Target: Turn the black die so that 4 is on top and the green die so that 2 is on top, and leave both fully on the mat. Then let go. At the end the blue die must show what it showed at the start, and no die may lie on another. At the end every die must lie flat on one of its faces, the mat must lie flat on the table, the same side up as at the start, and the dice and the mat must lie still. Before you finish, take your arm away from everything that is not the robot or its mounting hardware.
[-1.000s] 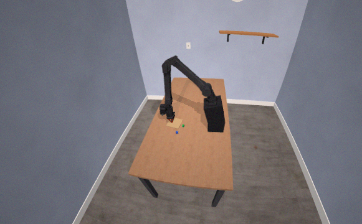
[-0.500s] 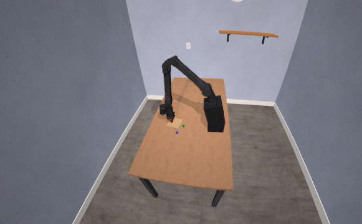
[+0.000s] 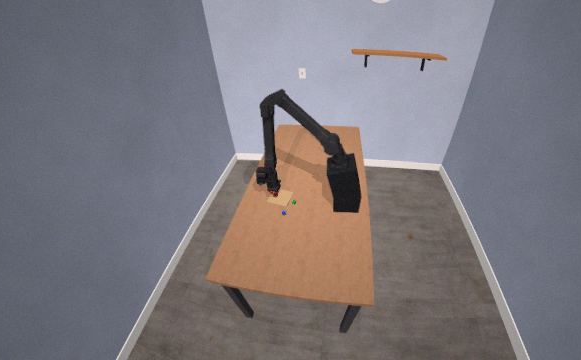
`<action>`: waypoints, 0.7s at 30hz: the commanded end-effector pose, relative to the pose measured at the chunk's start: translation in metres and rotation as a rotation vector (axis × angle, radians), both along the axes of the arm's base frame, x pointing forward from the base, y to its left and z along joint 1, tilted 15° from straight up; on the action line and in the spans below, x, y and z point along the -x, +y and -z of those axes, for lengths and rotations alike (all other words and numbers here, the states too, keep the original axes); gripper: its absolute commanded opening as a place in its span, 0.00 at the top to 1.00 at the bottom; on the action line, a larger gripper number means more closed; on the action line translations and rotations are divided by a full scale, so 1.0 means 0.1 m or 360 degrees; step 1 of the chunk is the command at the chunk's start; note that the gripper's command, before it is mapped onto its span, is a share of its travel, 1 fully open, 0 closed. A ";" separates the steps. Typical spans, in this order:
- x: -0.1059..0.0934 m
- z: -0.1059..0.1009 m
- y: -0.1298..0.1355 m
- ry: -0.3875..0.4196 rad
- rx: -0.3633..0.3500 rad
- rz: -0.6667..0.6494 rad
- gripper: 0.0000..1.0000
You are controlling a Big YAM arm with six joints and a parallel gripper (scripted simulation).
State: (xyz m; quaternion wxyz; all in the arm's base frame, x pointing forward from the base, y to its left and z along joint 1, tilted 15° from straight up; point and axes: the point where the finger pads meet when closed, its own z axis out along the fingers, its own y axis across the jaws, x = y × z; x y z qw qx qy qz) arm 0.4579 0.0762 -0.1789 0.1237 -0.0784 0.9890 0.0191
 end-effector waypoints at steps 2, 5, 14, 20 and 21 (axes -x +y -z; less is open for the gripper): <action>-0.13 -0.10 0.04 -0.0047 -0.0008 0.0011 0.86; -0.11 -0.04 0.04 -0.0035 -0.0007 0.0011 0.86; -0.10 0.00 0.03 -0.0033 -0.0006 0.0011 0.86; -0.12 -0.03 0.04 -0.0043 -0.0008 0.0011 0.86; -0.12 -0.03 0.04 -0.0043 -0.0008 0.0011 0.86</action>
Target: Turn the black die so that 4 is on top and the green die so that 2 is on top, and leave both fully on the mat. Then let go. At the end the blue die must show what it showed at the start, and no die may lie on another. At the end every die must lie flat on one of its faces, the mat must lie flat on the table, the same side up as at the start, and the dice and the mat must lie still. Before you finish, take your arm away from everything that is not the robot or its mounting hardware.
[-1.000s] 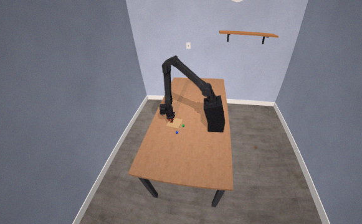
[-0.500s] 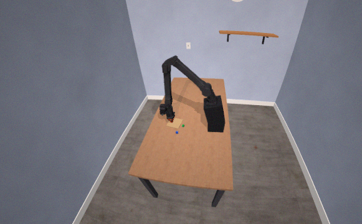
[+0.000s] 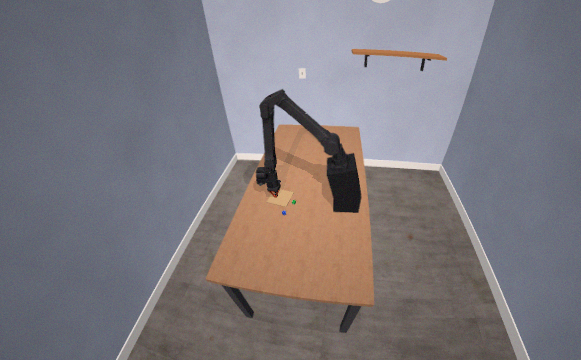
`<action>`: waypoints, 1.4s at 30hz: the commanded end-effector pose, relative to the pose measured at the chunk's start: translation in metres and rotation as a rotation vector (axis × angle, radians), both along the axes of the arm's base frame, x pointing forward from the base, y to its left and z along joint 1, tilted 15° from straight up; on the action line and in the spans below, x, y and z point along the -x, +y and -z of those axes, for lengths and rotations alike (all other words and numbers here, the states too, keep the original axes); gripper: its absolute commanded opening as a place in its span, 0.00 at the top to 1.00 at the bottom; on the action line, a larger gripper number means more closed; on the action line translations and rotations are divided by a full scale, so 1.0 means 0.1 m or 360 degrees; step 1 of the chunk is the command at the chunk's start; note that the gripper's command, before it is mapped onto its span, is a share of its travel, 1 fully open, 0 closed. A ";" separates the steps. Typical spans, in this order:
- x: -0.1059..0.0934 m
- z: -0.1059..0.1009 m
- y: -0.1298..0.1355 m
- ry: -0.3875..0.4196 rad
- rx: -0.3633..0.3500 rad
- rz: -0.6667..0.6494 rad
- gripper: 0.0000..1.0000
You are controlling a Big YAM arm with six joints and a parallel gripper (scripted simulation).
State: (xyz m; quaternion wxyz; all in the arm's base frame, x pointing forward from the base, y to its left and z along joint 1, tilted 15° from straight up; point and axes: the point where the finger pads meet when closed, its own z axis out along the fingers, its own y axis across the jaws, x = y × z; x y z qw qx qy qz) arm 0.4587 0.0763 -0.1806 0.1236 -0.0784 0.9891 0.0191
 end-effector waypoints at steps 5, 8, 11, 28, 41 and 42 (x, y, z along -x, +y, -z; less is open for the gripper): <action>-0.11 -0.05 0.04 -0.0043 -0.0008 0.0011 0.86; -0.11 -0.05 0.04 -0.0043 -0.0008 0.0011 0.86; -0.11 -0.05 0.04 -0.0043 -0.0008 0.0011 0.86; -0.11 -0.05 0.04 -0.0043 -0.0008 0.0011 0.86; -0.11 -0.05 0.04 -0.0043 -0.0008 0.0011 0.74; -0.11 -0.05 0.04 -0.0043 -0.0008 0.0011 0.74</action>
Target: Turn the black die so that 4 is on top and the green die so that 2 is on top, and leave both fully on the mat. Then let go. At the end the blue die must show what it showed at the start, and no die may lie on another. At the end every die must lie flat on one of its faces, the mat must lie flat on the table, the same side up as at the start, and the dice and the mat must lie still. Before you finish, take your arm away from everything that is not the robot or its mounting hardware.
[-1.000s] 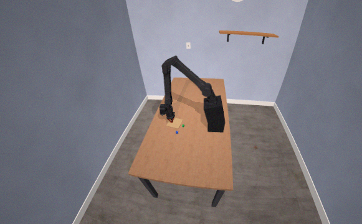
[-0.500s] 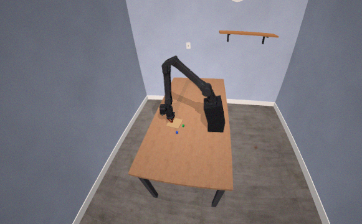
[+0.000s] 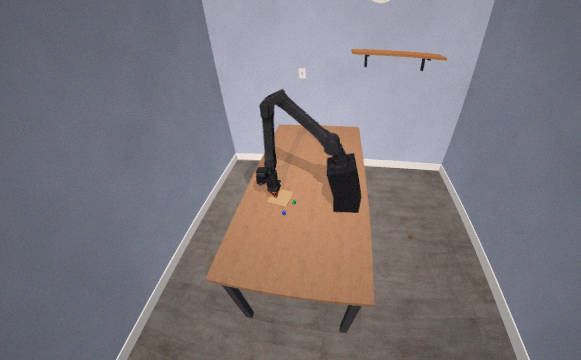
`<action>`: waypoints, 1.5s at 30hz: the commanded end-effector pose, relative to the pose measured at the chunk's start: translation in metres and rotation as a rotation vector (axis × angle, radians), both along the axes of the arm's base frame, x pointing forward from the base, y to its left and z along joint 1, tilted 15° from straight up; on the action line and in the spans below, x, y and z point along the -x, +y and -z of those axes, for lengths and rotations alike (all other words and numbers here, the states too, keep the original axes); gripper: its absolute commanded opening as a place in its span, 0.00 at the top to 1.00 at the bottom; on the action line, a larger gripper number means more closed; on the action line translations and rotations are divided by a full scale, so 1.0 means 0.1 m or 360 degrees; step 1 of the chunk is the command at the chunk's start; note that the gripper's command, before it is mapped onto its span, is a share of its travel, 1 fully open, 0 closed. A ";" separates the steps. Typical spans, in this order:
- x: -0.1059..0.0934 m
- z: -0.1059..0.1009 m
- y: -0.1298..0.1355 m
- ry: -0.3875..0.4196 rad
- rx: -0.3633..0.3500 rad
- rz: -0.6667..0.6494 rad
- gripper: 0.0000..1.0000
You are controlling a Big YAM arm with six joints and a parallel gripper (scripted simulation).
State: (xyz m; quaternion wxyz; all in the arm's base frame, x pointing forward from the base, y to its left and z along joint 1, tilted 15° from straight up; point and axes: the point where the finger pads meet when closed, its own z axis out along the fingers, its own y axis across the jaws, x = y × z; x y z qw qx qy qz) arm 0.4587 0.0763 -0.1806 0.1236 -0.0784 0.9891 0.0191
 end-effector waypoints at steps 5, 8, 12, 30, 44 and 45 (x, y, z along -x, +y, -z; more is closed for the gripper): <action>-0.11 -0.05 0.04 -0.0043 -0.0008 0.0010 0.67; -0.11 -0.05 0.04 -0.0043 -0.0008 0.0010 0.67; -0.11 -0.05 0.04 -0.0043 -0.0008 0.0010 0.67; 0.04 -0.51 -0.02 -0.0034 -0.0004 0.0011 0.67; 0.17 -0.98 -0.06 -0.0036 -0.0002 0.0003 0.67; 0.17 -0.98 -0.06 -0.0036 -0.0002 0.0003 0.67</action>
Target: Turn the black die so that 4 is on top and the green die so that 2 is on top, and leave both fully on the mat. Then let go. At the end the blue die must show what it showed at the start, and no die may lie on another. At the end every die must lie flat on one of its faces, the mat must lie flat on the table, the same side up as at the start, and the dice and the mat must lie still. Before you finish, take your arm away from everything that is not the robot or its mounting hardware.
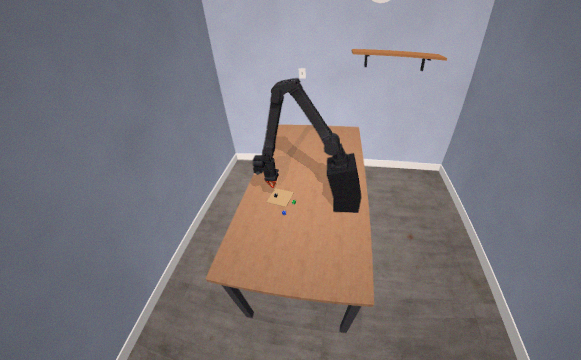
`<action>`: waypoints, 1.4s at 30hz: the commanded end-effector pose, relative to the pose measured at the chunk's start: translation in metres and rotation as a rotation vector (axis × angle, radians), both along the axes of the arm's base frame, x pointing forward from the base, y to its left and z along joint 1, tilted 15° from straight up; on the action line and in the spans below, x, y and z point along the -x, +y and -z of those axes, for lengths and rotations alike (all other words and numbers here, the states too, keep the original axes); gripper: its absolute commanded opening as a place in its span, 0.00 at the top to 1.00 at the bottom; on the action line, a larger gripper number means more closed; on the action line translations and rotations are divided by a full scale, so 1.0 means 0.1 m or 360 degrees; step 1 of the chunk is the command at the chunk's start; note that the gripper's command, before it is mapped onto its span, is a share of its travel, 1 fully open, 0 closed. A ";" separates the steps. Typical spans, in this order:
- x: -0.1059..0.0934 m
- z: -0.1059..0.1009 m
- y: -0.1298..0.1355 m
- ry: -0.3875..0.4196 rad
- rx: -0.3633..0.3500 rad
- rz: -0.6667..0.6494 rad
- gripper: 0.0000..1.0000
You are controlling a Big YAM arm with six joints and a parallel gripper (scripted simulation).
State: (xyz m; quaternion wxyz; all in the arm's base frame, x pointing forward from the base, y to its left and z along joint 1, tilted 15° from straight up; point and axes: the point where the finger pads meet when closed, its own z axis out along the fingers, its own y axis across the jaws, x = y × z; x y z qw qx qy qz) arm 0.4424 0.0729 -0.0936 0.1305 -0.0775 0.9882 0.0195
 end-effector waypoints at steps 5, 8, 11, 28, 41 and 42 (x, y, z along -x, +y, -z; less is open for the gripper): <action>-0.05 -0.13 -0.02 -0.0034 -0.0002 0.0000 0.00; -0.06 -0.14 -0.02 -0.0036 -0.0002 0.0000 0.00; -0.06 -0.14 -0.02 -0.0036 -0.0002 0.0000 0.00; -0.01 -0.10 0.02 -0.0039 -0.0021 0.0053 0.00; 0.30 0.13 0.11 0.0035 -0.0163 0.0620 0.00; 0.33 0.15 0.11 0.0041 -0.0175 0.0672 0.00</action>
